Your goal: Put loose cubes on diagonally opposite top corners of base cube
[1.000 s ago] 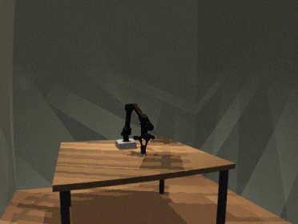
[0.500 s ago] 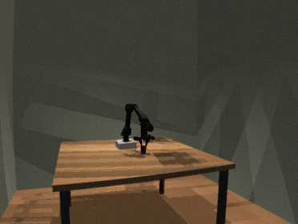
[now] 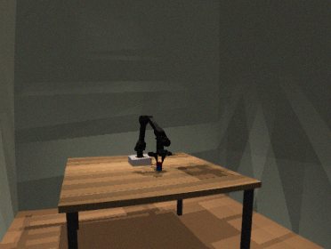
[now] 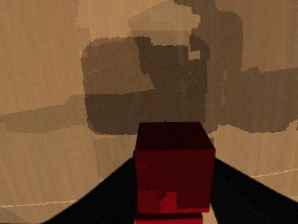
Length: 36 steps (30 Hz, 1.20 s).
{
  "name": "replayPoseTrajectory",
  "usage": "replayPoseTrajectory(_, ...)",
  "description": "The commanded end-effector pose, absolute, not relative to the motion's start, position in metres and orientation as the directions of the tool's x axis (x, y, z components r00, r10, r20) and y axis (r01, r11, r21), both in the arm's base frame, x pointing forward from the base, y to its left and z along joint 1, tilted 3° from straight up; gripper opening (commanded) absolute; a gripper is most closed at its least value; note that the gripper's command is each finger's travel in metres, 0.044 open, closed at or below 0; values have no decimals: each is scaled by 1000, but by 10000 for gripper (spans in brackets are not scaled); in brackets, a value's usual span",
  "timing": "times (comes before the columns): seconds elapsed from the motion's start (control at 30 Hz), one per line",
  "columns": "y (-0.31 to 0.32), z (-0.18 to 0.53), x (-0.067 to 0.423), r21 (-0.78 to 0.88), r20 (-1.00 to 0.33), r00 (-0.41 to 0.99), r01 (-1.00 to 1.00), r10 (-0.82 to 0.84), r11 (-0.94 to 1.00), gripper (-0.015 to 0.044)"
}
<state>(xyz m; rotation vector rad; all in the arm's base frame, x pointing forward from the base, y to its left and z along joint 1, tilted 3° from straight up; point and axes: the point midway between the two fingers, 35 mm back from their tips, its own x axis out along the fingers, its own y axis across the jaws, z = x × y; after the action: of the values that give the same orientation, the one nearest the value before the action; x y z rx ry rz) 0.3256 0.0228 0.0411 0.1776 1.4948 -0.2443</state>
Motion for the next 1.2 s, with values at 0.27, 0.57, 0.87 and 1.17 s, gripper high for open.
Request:
replayPoseTrajectory(0.27, 23, 40, 324, -32, -997, 55, 272, -48, 962, 157)
replayPoseTrajectory(0.57, 23, 46, 325, -33, -997, 57, 270, -50, 962, 205)
replayPoseTrajectory(0.87, 24, 60, 325, -33, -997, 59, 269, -50, 963, 205)
replayPoseTrajectory(1.17, 25, 74, 324, -33, -997, 59, 269, -50, 963, 205)
